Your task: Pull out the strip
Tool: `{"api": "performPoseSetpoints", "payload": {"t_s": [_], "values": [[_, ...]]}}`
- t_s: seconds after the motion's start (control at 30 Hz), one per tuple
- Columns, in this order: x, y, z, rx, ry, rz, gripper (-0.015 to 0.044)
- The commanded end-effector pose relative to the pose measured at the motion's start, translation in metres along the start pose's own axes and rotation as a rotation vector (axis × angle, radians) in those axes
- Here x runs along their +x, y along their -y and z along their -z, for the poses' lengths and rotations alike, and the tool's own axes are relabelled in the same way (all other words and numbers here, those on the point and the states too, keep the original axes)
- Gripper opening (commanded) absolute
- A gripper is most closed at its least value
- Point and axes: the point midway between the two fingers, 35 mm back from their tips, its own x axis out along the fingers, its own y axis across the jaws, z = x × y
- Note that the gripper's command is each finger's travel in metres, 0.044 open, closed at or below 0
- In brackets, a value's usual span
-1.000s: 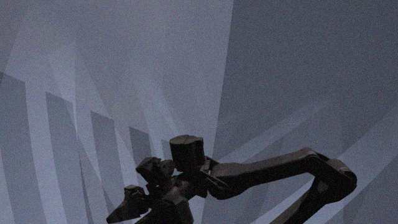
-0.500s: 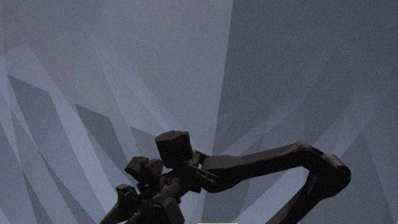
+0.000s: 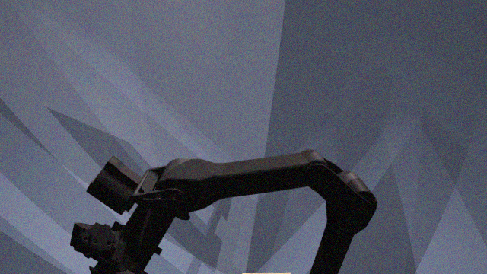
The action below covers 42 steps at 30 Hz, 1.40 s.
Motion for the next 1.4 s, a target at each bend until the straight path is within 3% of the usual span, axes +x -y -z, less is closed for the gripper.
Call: {"api": "performPoseSetpoints", "payload": {"t_s": [0.0,0.13,1.37], "values": [[0.027,-0.008,0.006,-0.079,-0.225,-0.053,0.0000],[0.036,-0.015,0.013,-0.122,-0.329,-0.095,0.0000],[0.082,-0.018,0.027,-0.122,-0.328,-0.095,0.0000]]}}
